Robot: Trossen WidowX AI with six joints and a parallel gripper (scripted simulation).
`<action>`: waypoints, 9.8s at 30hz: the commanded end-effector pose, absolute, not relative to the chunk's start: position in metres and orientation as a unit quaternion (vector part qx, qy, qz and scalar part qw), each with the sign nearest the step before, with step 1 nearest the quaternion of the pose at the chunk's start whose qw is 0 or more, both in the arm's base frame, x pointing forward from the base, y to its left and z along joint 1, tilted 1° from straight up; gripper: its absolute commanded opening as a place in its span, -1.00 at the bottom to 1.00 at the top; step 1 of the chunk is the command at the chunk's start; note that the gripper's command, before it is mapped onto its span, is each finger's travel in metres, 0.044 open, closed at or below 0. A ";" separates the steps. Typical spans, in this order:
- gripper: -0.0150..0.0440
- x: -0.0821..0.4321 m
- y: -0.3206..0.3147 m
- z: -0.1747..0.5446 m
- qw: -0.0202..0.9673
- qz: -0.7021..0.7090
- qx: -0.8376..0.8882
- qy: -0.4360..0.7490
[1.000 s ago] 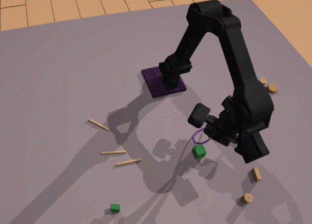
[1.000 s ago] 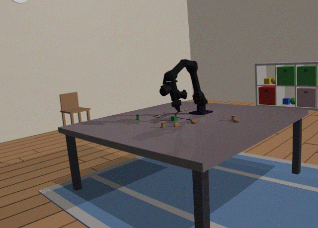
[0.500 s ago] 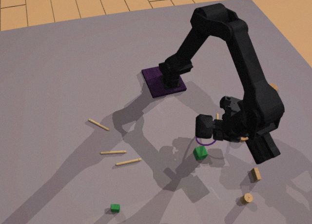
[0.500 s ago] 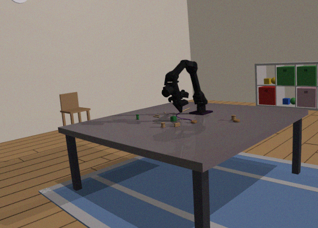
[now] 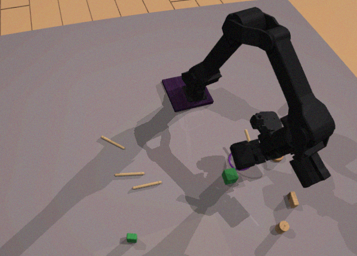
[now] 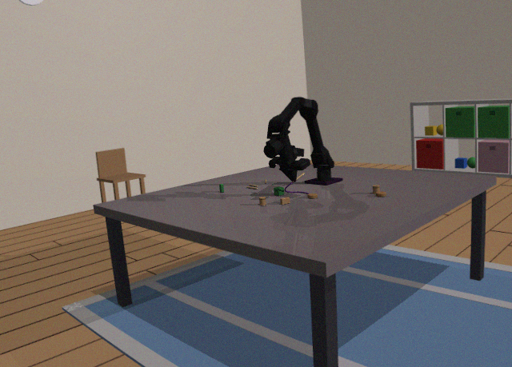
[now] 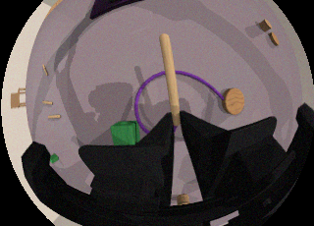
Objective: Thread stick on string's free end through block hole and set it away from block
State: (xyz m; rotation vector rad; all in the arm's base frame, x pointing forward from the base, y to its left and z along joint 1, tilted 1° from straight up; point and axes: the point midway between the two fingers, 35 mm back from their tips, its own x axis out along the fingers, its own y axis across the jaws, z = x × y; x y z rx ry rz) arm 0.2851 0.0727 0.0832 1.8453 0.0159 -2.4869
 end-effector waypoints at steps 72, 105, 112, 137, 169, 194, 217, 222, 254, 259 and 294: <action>-0.49 0.368 0.073 0.090 0.022 -0.762 0.648 0.016; -0.49 0.409 0.069 0.092 0.023 -0.738 0.674 0.019; -0.49 0.417 0.068 0.092 0.023 -0.732 0.680 0.020; -0.49 0.448 0.063 0.092 0.024 -0.711 0.703 0.021; -0.49 0.475 0.056 0.091 0.001 -0.685 0.728 -0.003; -0.49 0.474 0.050 0.086 -0.269 -0.635 0.677 -0.257; -0.49 0.473 0.045 0.081 -0.484 -0.509 0.544 -0.459; -0.49 0.472 0.044 0.080 -0.524 -0.472 0.506 -0.496; -0.49 0.470 0.036 0.073 -0.699 -0.185 0.202 -0.660; -0.49 0.469 0.035 0.072 -0.712 -0.135 0.149 -0.672; -0.49 0.466 0.027 0.065 -0.689 0.225 -0.233 -0.648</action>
